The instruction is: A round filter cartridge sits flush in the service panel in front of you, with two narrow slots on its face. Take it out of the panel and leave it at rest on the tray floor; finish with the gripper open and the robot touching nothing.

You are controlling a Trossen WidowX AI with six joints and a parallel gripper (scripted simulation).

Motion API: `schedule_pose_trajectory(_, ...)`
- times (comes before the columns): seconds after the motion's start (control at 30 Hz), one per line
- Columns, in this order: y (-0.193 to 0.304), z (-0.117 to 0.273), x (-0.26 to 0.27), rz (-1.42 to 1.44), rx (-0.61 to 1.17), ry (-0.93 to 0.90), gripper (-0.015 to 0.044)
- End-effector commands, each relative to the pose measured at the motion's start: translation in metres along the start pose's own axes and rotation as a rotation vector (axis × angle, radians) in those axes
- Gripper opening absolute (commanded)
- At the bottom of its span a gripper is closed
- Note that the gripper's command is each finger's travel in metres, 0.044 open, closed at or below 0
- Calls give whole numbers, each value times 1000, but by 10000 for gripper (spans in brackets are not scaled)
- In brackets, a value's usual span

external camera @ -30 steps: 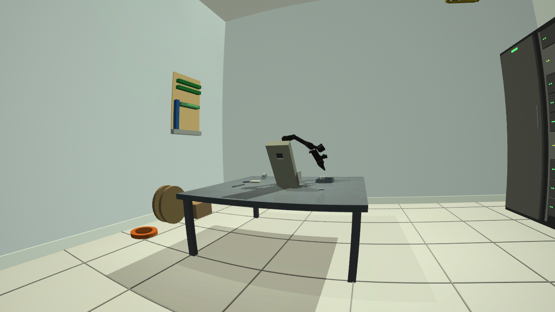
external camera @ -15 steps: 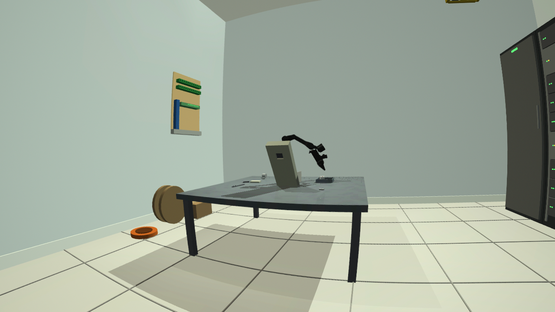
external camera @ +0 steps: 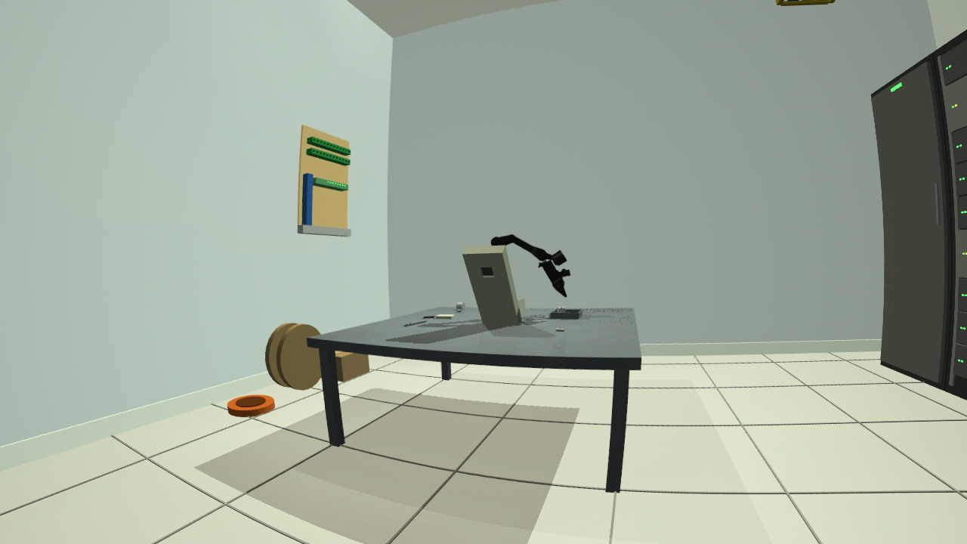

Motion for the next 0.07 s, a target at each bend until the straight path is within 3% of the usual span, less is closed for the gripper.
schedule_pose_trajectory(0.0,0,0,0,-1,-2,0,440)
schedule_pose_trajectory(0.03,0,0,0,-1,-2,0,440)
Point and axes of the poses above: the point midway between the two fingers, 35 mm back from their tips, its own z axis back along the fingers, its own x axis across the jaws, y = z × x, the point moved 6 cm from there along z, back along the fingers, and after that the axes turned 11 degrees about -z, right-handed, at the moved point
